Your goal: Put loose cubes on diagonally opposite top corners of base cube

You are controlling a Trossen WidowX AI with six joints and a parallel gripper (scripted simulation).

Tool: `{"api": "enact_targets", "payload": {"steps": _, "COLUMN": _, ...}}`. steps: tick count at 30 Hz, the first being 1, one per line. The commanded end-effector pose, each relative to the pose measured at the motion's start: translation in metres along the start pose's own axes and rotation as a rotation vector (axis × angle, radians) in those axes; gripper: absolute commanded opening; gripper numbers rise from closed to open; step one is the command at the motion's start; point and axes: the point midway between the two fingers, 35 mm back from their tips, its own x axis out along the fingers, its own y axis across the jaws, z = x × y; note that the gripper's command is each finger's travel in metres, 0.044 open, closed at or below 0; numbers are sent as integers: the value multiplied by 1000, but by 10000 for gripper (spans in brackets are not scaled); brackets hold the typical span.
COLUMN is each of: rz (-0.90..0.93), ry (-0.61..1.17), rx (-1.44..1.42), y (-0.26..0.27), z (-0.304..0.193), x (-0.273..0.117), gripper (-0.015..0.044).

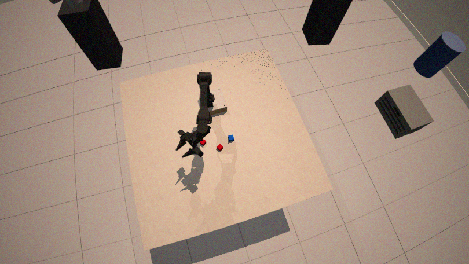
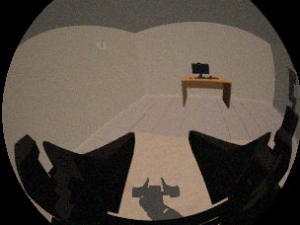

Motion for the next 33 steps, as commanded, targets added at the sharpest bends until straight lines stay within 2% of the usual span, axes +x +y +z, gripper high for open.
{"api": "enact_targets", "payload": {"steps": 1, "rz": 145, "ry": 315, "rx": -52, "y": 33, "z": -72, "x": -20, "gripper": 265}}
{"api": "enact_targets", "payload": {"steps": 11, "rz": 178, "ry": 841, "rx": -116, "y": 37, "z": -173, "x": -87, "gripper": 265}}
{"api": "enact_targets", "payload": {"steps": 21, "rz": -34, "ry": 1363, "rx": -169, "y": 1, "z": -229, "x": -184, "gripper": 265}}
{"api": "enact_targets", "payload": {"steps": 33, "rz": -57, "ry": 1394, "rx": -173, "y": -3, "z": -237, "x": -190, "gripper": 265}}
